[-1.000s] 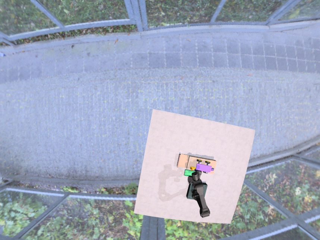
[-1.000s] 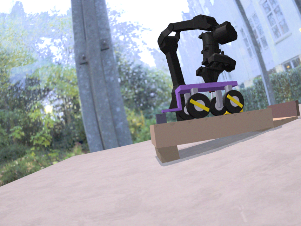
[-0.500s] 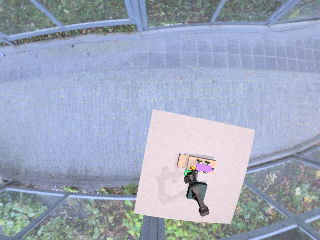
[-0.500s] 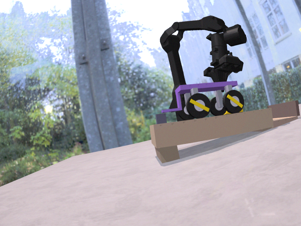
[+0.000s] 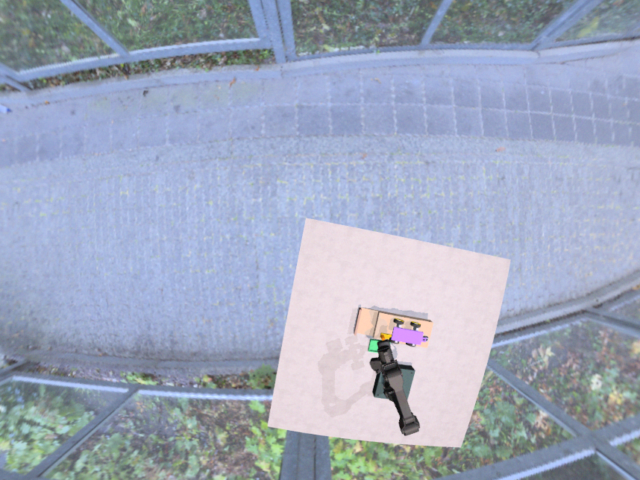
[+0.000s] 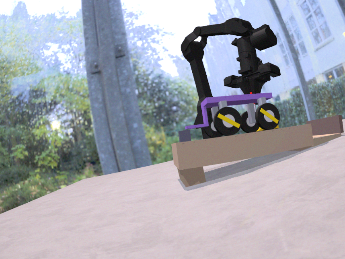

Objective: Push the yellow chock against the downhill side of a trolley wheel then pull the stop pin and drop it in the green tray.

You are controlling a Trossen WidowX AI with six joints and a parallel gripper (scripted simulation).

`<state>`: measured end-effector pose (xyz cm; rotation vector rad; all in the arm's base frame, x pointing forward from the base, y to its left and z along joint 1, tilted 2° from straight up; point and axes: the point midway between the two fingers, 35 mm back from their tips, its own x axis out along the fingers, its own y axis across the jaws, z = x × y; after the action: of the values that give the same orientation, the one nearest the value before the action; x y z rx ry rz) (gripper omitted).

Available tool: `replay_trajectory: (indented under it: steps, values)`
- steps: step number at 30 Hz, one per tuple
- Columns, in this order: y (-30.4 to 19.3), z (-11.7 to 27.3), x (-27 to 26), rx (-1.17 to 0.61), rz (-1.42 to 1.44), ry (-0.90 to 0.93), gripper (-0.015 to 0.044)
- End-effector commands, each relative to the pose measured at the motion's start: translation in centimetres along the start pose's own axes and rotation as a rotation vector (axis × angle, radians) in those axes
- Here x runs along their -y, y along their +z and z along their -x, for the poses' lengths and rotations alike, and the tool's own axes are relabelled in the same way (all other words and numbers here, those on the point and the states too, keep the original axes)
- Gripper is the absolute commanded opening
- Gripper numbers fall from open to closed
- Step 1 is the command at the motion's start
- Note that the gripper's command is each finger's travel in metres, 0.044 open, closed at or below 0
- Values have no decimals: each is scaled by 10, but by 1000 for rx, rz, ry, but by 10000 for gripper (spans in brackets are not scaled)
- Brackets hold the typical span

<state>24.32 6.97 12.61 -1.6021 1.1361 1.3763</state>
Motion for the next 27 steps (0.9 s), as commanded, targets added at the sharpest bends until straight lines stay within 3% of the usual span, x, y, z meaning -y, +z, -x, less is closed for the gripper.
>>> replay_trajectory:
  steps: [1,27]
  values:
    - [0,-2,-2,18,97,-4,0]
    - [-5,-3,-4,115,872,-115,0]
